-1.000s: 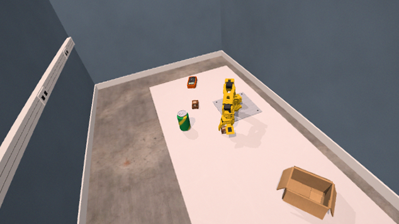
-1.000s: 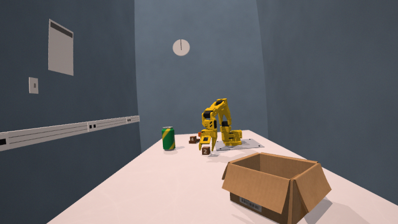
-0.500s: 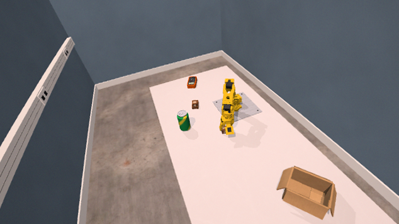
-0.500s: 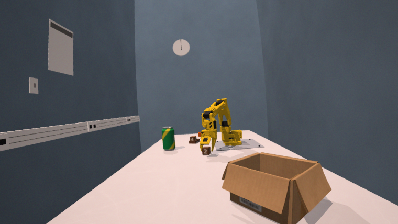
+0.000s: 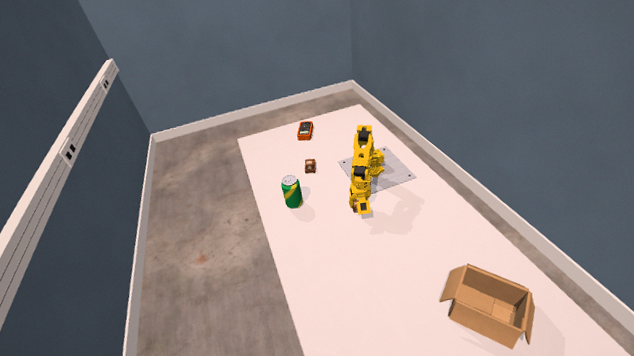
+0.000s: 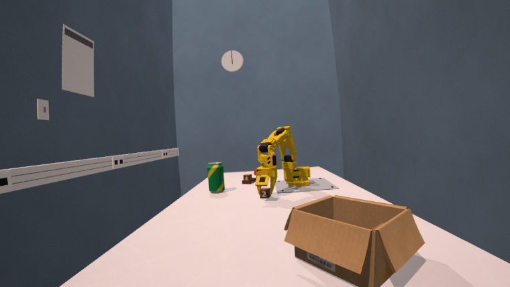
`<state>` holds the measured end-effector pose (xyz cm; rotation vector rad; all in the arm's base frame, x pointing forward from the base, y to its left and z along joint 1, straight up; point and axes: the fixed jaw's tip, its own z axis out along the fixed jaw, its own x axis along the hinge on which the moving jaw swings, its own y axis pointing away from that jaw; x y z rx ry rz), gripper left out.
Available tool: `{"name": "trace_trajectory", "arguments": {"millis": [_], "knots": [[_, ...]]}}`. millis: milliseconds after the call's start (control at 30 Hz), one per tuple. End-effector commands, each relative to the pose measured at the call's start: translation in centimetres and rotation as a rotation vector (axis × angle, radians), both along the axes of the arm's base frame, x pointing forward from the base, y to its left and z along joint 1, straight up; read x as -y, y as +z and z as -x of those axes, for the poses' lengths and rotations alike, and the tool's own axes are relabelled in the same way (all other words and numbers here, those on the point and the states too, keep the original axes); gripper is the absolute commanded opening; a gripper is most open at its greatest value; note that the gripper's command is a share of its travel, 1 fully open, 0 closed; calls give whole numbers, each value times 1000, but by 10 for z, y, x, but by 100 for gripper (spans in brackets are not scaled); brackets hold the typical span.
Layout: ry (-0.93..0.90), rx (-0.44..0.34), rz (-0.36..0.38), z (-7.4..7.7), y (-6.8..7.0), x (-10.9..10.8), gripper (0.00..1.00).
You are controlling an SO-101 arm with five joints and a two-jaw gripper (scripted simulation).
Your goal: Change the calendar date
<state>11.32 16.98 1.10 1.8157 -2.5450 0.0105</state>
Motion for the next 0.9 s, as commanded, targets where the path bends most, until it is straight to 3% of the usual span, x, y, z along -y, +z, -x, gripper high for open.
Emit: {"name": "trace_trajectory", "arguments": {"millis": [0, 400, 867], "knots": [[1, 2, -5, -3, 0, -1, 21], [1, 2, -5, -3, 0, -1, 20], [1, 2, -5, -3, 0, -1, 7]]}}
